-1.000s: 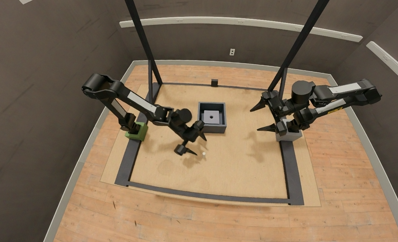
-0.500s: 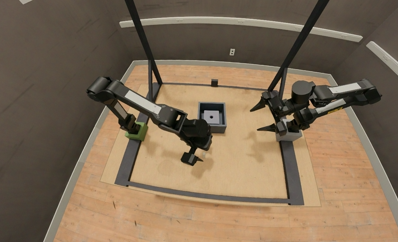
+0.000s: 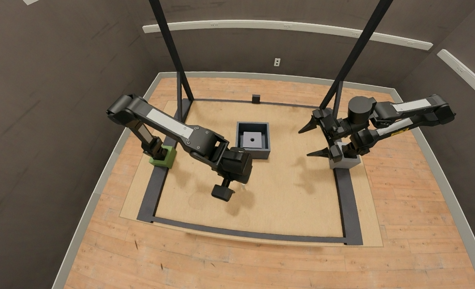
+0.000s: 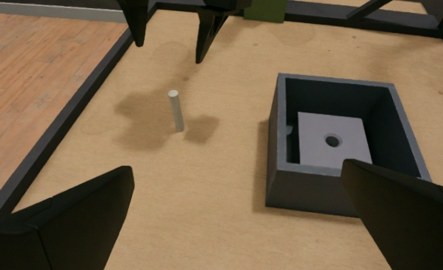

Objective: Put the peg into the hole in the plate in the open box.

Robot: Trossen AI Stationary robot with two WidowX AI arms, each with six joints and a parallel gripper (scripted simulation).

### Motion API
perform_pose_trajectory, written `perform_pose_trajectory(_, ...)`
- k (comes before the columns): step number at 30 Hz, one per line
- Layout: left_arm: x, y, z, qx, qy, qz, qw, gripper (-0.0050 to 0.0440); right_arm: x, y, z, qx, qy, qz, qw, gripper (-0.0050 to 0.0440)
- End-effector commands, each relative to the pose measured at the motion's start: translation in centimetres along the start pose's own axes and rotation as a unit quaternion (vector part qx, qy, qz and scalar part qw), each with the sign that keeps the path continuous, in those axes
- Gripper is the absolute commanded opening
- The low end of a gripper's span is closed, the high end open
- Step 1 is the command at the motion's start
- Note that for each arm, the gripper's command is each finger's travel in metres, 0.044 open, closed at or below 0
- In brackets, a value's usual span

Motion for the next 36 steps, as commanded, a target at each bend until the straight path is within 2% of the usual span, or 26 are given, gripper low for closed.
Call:
perform_pose_trajectory(1, 0.2, 0.5, 0.1, 0.001, 0.002, -0.008, 1.0, 0.044, 0.6, 0.6, 0.2, 0.0, 0.004, -0.009, 1.0, 0.044)
perform_pose_trajectory(6, 0.2, 0.5, 0.1, 0.001, 0.002, -0.008, 1.0, 0.044, 0.7, 0.5, 0.1, 0.0, 0.003, -0.01, 1.0, 0.044)
perform_pose_trajectory(10, 0.2, 0.5, 0.1, 0.001, 0.002, -0.008, 1.0, 0.044, -0.3, 0.1, 0.4, -0.009, -0.003, -0.001, 1.0, 0.0344)
perform_pose_trajectory(14, 0.2, 0.5, 0.1, 0.001, 0.002, -0.008, 1.0, 0.044, -1.0, 0.2, 1.0, -0.069, -0.024, -0.008, 0.997, 0.0248)
perform_pose_trajectory(16, 0.2, 0.5, 0.1, 0.001, 0.002, -0.008, 1.0, 0.044, -1.0, 0.2, 1.0, -0.069, -0.024, -0.008, 0.997, 0.0248)
perform_pose_trajectory(19, 0.2, 0.5, 0.1, 0.001, 0.002, -0.008, 1.0, 0.044, -1.5, 0.5, 1.6, -0.109, -0.036, -0.015, 0.993, 0.0176)
perform_pose_trajectory(29, 0.2, 0.5, 0.1, 0.001, 0.002, -0.008, 1.0, 0.044, -1.8, 0.7, 2.0, -0.169, -0.055, -0.024, 0.984, 0.017)
perform_pose_trajectory(36, 0.2, 0.5, 0.1, 0.001, 0.002, -0.008, 1.0, 0.044, -3.9, -0.1, 1.5, -0.167, -0.059, -0.008, 0.984, 0.017)
Point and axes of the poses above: on each arm, the point midway between the two fingers, 35 mm back from their tips, its own x axis back along the fingers, its own z axis across the jaws, y = z × x, the point moved 2 cm from there along x, back along the fingers, and after that the axes turned 9 degrees about -x, right-handed, at the moved point
